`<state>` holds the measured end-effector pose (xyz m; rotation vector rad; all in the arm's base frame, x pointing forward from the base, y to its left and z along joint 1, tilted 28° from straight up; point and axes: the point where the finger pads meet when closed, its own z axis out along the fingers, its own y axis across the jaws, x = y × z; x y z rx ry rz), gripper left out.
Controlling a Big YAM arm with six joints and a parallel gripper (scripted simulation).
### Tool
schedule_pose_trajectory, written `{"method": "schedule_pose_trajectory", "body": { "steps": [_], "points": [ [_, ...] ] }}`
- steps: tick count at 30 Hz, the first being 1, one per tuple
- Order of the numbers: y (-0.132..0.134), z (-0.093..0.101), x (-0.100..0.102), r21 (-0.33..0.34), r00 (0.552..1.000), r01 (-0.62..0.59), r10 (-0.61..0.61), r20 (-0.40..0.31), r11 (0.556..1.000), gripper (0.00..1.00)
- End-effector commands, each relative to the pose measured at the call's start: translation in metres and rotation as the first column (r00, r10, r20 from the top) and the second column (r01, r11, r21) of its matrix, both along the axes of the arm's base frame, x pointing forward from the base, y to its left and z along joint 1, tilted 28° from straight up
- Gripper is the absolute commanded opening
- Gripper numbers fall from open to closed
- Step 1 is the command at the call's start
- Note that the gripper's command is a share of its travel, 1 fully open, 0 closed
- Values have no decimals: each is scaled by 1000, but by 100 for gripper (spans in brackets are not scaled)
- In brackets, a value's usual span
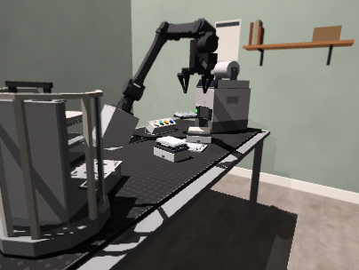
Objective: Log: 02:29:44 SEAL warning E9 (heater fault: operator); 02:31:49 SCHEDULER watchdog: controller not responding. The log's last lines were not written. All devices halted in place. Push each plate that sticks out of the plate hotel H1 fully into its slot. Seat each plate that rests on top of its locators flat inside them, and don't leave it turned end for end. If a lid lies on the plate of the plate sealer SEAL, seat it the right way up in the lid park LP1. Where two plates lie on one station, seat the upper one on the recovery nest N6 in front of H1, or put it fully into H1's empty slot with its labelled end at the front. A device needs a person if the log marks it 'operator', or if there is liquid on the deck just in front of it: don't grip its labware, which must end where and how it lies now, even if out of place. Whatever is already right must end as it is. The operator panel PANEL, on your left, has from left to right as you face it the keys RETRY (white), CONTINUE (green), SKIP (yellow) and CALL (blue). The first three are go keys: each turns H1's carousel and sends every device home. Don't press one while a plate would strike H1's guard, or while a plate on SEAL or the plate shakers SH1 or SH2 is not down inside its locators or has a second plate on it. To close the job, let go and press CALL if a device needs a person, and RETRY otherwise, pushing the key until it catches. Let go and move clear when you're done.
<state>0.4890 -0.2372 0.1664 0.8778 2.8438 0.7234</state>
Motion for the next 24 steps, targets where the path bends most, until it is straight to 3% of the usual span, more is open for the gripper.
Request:
{"method": "schedule_pose_trajectory", "body": {
  "steps": [1,24],
  "points": [
    [-30,6,5,-19,1000,10,-10,26,1000,100],
    [-93,-27,-10,-22,1000,10,-10,24,1000,100]
  ]
}}
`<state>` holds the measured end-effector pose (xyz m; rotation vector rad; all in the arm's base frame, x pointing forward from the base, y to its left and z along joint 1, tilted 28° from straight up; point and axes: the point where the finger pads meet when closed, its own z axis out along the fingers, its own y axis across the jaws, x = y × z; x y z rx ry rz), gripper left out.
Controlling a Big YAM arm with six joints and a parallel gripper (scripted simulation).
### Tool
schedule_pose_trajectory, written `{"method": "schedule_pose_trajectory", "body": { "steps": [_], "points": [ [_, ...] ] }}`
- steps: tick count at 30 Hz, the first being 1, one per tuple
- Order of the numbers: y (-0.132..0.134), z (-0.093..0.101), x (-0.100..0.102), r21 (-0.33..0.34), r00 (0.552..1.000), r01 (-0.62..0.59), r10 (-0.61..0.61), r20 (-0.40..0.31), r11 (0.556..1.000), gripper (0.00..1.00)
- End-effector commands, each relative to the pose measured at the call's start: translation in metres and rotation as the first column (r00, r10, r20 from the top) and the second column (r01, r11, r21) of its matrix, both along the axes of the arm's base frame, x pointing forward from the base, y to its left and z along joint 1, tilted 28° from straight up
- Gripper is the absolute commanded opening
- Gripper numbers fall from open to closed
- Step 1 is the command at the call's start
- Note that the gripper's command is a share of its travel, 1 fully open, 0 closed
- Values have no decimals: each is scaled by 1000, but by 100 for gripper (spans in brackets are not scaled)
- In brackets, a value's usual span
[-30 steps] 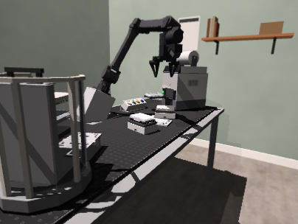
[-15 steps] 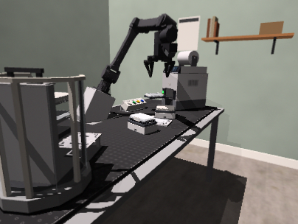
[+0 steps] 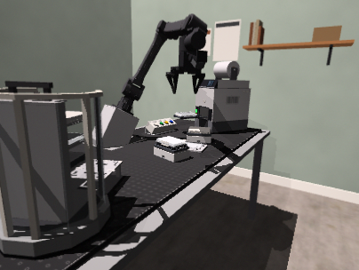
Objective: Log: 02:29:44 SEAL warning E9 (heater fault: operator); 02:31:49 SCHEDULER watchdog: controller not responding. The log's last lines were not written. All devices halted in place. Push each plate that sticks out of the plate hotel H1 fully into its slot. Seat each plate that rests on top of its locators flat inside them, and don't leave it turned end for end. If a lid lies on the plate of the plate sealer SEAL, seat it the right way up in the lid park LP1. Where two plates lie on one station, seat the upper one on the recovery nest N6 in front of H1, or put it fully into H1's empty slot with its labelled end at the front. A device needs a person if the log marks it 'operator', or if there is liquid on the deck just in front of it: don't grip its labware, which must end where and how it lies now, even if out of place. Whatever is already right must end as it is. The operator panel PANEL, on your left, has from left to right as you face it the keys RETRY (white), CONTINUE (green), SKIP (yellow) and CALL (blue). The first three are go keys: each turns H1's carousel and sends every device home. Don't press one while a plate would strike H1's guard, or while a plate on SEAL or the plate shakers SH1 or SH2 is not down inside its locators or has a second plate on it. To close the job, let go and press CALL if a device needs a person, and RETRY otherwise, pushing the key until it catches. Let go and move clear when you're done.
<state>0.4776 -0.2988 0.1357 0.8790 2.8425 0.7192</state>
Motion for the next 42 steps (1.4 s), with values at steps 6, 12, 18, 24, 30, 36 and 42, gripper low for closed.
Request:
{"method": "schedule_pose_trajectory", "body": {
  "steps": [6,12,18,24,30,36,42],
  "points": [
    [-43,-2,-2,-19,1000,9,-9,24,1000,100],
    [-60,-12,-6,-20,1000,9,-9,22,1000,100],
    [-78,-21,-11,-21,1000,9,-9,22,1000,100],
    [-90,-27,-14,-21,1000,9,-9,22,1000,100],
    [-105,-35,-17,-21,1000,9,-9,22,1000,100],
    [-119,-45,-29,19,976,205,-204,-72,979,100],
    [-128,-51,-37,34,940,321,-314,-130,946,100]
  ]
}}
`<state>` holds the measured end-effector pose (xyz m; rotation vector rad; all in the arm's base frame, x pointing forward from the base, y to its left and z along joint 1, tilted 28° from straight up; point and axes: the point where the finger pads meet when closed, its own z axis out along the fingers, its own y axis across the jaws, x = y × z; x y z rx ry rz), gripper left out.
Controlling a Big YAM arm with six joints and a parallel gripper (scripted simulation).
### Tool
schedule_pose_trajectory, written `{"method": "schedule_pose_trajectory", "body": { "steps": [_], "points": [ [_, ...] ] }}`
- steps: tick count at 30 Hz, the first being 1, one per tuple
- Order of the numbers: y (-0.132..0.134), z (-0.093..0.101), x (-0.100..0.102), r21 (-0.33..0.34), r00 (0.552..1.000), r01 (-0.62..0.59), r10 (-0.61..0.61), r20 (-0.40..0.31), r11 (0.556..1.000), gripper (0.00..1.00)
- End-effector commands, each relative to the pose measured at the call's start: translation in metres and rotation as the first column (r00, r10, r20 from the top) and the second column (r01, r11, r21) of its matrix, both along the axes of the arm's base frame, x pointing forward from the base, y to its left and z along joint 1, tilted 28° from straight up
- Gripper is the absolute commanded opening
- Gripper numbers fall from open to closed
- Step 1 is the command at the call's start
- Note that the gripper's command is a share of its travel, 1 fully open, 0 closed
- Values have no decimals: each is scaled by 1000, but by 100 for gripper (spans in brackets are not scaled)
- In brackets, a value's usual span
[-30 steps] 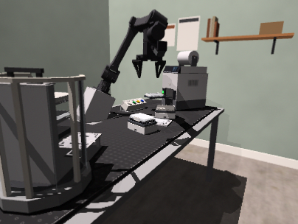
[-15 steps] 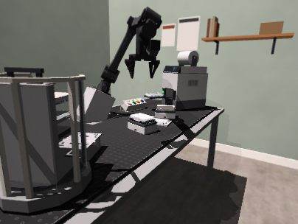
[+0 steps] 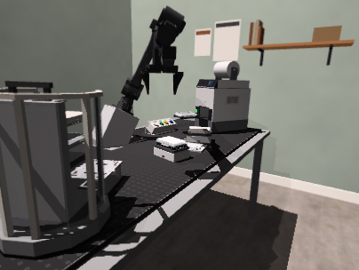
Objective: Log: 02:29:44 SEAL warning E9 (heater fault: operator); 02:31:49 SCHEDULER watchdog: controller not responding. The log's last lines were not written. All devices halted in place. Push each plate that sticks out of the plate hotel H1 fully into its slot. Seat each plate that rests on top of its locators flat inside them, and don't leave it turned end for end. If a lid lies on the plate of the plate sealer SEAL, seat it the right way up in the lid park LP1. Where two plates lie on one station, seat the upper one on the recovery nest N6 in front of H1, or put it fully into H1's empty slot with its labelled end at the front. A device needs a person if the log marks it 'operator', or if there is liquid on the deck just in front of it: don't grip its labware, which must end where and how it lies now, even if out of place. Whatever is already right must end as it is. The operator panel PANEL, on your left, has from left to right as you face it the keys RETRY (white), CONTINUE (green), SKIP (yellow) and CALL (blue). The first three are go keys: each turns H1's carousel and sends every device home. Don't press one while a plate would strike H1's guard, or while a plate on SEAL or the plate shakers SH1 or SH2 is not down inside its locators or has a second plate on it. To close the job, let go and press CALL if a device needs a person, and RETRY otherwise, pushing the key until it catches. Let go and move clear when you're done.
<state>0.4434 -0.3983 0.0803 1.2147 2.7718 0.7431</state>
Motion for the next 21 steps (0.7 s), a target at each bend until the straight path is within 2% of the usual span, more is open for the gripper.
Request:
{"method": "schedule_pose_trajectory", "body": {
  "steps": [1,3,21],
  "points": [
    [-31,3,-5,7,987,153,-153,-46,988,100],
    [-35,0,-9,15,977,201,-200,-70,979,100],
    [-72,-25,-41,11,982,182,-181,-61,983,100]
  ]
}}
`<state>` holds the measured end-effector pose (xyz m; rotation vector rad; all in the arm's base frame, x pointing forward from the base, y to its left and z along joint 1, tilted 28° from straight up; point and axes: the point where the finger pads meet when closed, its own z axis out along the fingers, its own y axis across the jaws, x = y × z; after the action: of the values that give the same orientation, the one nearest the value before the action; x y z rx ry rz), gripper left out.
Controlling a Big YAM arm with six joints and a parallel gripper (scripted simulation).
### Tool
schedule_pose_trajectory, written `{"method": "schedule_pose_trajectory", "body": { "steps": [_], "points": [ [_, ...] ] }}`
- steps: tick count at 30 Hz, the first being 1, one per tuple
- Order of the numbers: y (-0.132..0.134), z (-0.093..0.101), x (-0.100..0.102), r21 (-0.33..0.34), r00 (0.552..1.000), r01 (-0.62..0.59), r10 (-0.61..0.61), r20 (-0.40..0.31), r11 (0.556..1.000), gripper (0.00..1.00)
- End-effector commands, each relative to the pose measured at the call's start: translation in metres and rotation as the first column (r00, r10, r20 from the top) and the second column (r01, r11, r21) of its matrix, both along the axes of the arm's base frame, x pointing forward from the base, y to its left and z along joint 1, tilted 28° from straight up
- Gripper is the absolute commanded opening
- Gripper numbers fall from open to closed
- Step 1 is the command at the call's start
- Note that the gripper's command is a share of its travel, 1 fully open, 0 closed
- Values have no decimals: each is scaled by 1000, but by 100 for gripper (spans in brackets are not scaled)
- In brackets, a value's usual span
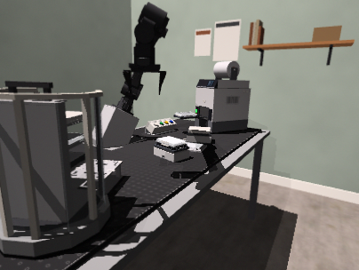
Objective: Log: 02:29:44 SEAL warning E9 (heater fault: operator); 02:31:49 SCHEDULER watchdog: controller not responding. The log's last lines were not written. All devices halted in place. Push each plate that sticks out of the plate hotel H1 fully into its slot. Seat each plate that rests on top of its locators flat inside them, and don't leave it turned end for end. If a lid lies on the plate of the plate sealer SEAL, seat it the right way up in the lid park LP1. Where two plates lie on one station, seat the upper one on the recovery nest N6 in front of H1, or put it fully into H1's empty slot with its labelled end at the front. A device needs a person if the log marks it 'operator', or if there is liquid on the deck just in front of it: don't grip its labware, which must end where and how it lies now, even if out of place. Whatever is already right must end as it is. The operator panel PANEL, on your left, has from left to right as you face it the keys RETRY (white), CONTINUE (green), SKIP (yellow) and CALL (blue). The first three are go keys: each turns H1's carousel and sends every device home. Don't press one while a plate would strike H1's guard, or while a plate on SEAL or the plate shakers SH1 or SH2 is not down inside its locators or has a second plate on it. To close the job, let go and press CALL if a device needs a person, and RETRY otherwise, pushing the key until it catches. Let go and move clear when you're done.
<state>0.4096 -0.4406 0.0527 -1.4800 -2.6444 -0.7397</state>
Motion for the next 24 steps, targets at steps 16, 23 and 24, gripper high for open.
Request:
{"method": "schedule_pose_trajectory", "body": {
  "steps": [16,23,24],
  "points": [
    [-61,-19,-35,-25,1000,10,-10,19,1000,100],
    [-77,-30,-49,-26,1000,10,-10,18,1000,100],
    [-80,-31,-51,-26,1000,10,-10,18,1000,100]
  ]
}}
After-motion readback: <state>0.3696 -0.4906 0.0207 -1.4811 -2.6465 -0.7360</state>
